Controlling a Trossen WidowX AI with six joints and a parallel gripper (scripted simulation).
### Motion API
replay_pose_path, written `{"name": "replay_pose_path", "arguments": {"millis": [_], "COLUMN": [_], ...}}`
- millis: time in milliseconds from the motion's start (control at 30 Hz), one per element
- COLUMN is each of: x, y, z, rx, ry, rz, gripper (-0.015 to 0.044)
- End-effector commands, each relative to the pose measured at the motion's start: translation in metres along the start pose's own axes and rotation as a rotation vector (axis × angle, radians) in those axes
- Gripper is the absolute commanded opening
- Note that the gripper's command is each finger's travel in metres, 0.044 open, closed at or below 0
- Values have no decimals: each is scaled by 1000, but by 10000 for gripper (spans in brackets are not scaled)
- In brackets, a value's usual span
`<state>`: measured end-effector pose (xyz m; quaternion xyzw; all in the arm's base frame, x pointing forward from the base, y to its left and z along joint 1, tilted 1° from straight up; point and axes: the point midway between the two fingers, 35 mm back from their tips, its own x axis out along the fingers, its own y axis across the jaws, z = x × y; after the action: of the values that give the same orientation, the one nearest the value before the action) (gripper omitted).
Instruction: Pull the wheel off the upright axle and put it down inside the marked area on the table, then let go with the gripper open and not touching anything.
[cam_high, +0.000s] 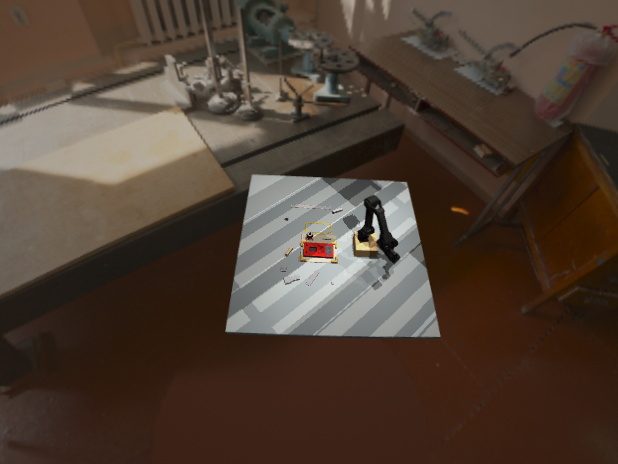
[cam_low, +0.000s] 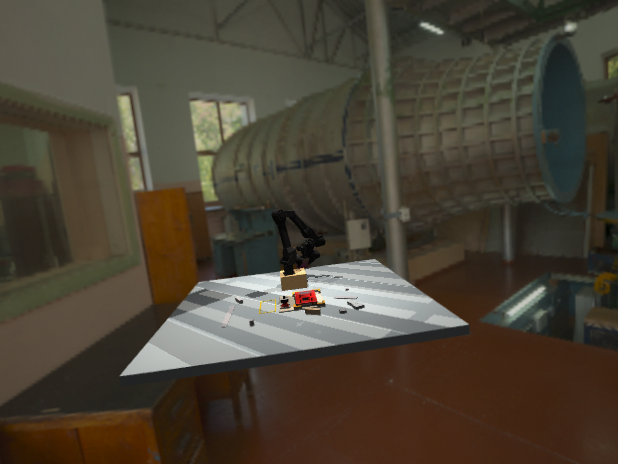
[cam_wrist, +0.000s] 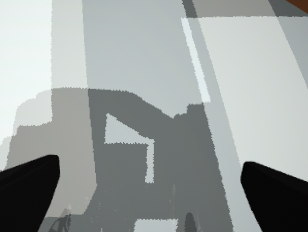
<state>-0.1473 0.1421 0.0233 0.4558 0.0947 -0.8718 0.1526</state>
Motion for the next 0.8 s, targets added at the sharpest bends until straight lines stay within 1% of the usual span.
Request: {"name": "replay_pose_path", "arguments": {"millis": [0,100,267,433,600,767], "x": [-1,-13,-42,-75,-110,-144], "y": [-1,-14,-36,-47,-47,-32], "z": [-1,-16,-51,-91,-134,-176], "rx": [12,185,561,944,1330,1698], "ry": [2,24,54,64,52,20], "rz": [-3,-53,-162,-276,-394,-514], "gripper": [374,300,300,300,300,300]}}
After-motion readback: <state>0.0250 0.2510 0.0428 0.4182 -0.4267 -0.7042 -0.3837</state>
